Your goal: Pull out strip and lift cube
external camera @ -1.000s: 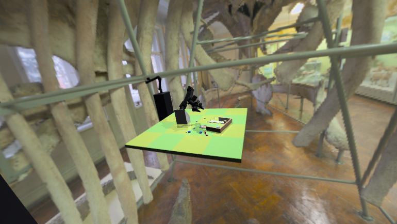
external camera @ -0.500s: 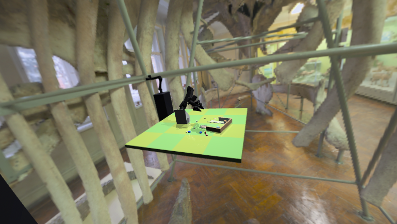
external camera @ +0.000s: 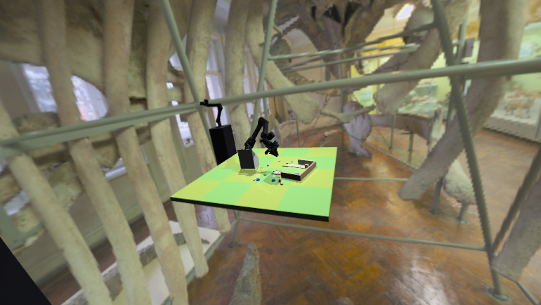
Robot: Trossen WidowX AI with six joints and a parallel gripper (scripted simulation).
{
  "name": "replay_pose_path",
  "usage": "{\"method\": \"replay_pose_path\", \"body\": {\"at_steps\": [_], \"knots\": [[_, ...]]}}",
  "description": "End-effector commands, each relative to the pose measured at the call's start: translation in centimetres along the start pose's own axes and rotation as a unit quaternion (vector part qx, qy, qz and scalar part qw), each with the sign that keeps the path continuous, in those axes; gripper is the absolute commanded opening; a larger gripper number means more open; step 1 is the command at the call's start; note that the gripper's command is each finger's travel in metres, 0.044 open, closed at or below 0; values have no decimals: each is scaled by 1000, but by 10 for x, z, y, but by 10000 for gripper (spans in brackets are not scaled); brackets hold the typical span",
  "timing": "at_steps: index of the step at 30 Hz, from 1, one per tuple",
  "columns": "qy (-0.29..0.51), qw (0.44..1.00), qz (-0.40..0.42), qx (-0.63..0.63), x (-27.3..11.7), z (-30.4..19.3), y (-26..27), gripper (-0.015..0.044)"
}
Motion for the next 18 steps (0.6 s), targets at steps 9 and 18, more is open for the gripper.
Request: {"method": "replay_pose_path", "body": {"at_steps": [9,18], "knots": [[311,949,-16,43,71,-10,-29,0],[324,945,-15,45,73,-11,-28,0]]}}
Point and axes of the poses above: the point midway between the two fingers, 35 mm back from their tips, its own x axis out along the fingers, its own y axis across the jaws, z = x × y, the point moved 4 cm from there along -x, back along the fingers, and after that the axes turned 1 degree about x, right-handed, at the moved point
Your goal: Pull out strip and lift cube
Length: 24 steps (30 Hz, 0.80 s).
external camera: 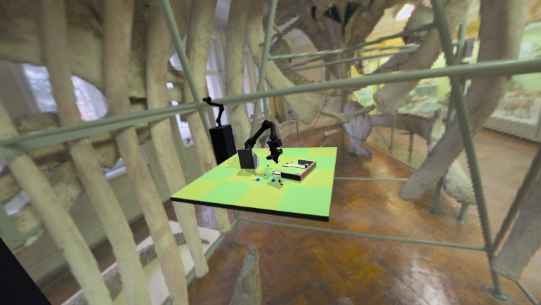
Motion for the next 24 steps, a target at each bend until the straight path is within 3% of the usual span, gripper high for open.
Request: {"method": "replay_pose_path", "body": {"at_steps": [1,24], "knots": [[90,996,1,7,18,-1,-1,0],[90,996,1,7,40,-3,-5,0]]}}
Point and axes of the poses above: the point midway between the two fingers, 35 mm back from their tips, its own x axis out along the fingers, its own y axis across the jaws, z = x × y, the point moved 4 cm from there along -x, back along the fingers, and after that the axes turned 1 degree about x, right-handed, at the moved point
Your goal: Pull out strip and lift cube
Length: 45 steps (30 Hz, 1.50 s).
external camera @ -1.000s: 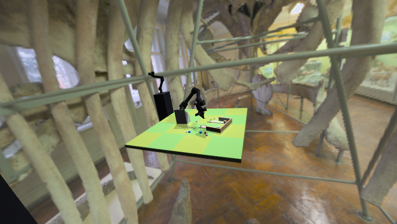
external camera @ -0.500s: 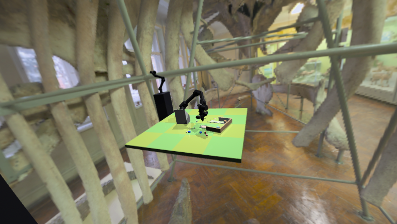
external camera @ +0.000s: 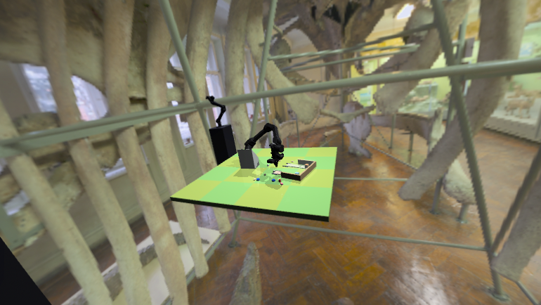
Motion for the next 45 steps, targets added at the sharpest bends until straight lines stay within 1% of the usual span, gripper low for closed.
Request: {"method": "replay_pose_path", "body": {"at_steps": [1,29,45], "knots": [[3,1000,2,2,10,-1,0,0],[4,1000,4,3,56,-5,3,0],[4,1000,4,3,57,-5,3,0]]}}
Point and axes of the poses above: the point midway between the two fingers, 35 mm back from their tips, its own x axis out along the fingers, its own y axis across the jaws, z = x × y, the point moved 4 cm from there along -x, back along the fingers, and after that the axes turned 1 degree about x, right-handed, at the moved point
